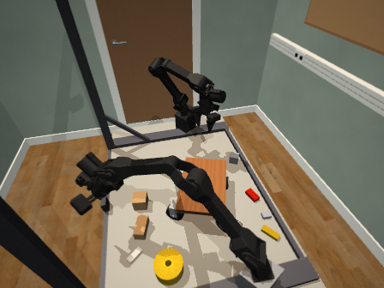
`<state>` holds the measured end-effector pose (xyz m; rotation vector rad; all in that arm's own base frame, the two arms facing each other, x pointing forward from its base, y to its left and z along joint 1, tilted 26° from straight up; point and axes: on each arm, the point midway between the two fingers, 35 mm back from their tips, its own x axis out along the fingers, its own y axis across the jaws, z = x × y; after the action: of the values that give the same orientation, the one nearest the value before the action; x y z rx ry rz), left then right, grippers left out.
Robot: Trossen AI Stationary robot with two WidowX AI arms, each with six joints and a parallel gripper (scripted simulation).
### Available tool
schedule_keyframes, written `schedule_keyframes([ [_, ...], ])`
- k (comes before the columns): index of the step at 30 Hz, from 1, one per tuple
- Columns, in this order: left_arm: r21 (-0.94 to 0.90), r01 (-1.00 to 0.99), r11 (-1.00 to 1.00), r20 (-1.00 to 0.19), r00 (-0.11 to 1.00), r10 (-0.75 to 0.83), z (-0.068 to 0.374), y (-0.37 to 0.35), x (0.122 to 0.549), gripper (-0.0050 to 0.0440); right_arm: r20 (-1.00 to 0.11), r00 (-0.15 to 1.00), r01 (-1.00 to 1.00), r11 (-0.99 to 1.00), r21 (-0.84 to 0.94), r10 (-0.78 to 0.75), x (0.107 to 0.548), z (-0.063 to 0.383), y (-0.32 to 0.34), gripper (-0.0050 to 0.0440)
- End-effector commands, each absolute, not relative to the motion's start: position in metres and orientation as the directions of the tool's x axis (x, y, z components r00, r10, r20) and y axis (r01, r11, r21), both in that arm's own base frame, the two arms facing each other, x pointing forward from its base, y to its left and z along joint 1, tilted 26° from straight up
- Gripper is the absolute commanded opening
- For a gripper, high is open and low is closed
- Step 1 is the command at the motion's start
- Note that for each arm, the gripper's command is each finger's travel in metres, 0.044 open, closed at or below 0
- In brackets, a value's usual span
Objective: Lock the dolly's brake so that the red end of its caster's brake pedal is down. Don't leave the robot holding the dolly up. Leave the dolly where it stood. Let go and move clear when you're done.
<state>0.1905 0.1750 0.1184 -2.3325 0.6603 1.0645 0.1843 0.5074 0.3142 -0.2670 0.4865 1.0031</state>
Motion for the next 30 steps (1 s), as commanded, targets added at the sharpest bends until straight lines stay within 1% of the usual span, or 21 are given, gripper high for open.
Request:
schedule_keyframes([
  [1,-0.249,-0.601,-0.759,-0.783,0.586,-0.208,0.123,0.177,0.191,0.044,-0.473,0.449,-0.856,0.517,0.016,0.758,0.182,0.333,0.502,0.044],
  [17,-0.249,-0.601,-0.759,-0.783,0.586,-0.208,0.123,0.177,0.191,0.044,-0.473,0.449,-0.856,0.517,0.016,0.758,0.182,0.333,0.502,0.044],
  [24,-0.292,-0.654,-0.698,-0.797,0.57,-0.2,0.12,0.169,0.197,0.044,-0.5,0.461,-0.851,0.525,-0.015,0.733,0.199,0.327,0.484,0.0272],
  [30,-0.385,-0.749,-0.539,-0.819,0.546,-0.175,0.114,0.156,0.212,0.044,-0.549,0.489,-0.836,0.543,-0.076,0.677,0.233,0.316,0.442,0.0128],
])
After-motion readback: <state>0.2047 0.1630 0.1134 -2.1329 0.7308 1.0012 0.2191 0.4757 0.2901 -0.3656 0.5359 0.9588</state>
